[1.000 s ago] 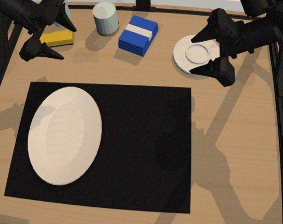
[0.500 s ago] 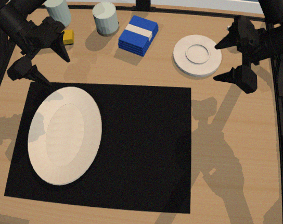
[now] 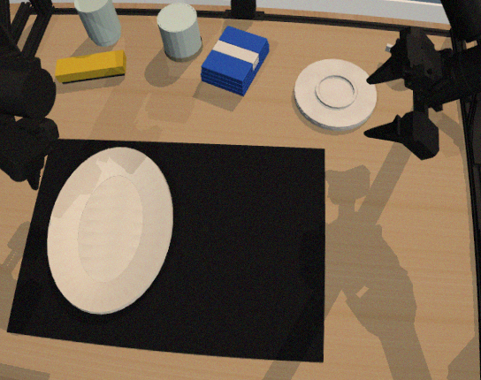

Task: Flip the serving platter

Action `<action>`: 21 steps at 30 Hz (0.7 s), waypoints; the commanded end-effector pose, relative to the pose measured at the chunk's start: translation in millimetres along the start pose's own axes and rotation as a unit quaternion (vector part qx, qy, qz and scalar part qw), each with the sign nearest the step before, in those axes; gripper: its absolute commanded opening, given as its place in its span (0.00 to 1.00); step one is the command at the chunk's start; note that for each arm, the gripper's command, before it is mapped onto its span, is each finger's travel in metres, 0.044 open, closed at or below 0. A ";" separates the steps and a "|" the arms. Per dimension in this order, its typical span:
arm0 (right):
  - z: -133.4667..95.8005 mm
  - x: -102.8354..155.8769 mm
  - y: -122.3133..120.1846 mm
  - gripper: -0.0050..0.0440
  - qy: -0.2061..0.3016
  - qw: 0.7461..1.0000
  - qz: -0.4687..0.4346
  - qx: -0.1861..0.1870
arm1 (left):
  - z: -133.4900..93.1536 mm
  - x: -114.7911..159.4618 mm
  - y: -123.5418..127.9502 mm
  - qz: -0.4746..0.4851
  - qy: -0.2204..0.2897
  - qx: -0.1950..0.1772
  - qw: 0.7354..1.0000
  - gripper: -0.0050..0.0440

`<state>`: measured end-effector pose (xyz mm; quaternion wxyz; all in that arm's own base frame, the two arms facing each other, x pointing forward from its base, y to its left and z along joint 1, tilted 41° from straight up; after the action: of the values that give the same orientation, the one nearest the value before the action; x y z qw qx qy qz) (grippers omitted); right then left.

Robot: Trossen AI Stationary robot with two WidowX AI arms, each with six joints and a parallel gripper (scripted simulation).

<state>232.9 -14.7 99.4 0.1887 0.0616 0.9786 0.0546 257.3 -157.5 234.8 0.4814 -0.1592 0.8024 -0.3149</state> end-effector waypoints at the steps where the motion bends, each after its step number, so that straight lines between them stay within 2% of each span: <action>1: 1.6 24.3 -31.1 1.00 0.087 0.996 0.015 -0.032 | -0.4 0.2 0.9 -0.002 -0.001 -0.002 1.000 1.00; 6: -8.1 53.0 -50.2 1.00 0.142 0.983 0.064 -0.099 | -0.4 0.2 0.9 -0.002 -0.001 -0.002 1.000 1.00; 8: -13.8 62.1 -55.3 1.00 0.152 0.976 0.088 -0.131 | -0.4 0.2 0.9 -0.002 -0.001 -0.002 1.000 1.00; 10: -13.8 62.1 -55.3 1.00 0.152 0.976 0.088 -0.131 | -0.4 0.2 0.9 -0.002 -0.001 -0.002 1.000 1.00; 12: -21.3 71.1 -58.2 1.00 0.158 0.966 0.116 -0.169 | -0.4 0.2 0.9 -0.002 -0.001 -0.002 1.000 1.00; 15: -34.4 80.4 -61.8 1.00 0.148 0.948 0.161 -0.229 | -0.4 0.2 0.9 -0.002 -0.001 -0.002 1.000 1.00; 21: -60.4 85.7 -68.4 1.00 0.089 0.910 0.240 -0.325 | -0.4 0.2 0.9 -0.002 -0.001 -0.002 1.000 1.00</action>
<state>134.1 -69.7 103.4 0.0688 0.2053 0.9103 0.3529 257.2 -157.5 234.9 0.4815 -0.1593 0.8022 -0.3150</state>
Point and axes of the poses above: on each arm, the point midway between the two fingers, 35 mm back from their tips, its own z axis out along the fingers, its own y axis across the jaws, x = y × z, the point moved 1 cm from there along -z, back along the fingers, and after that the axes turned 6 degrees about -z, right-handed, at the moved point
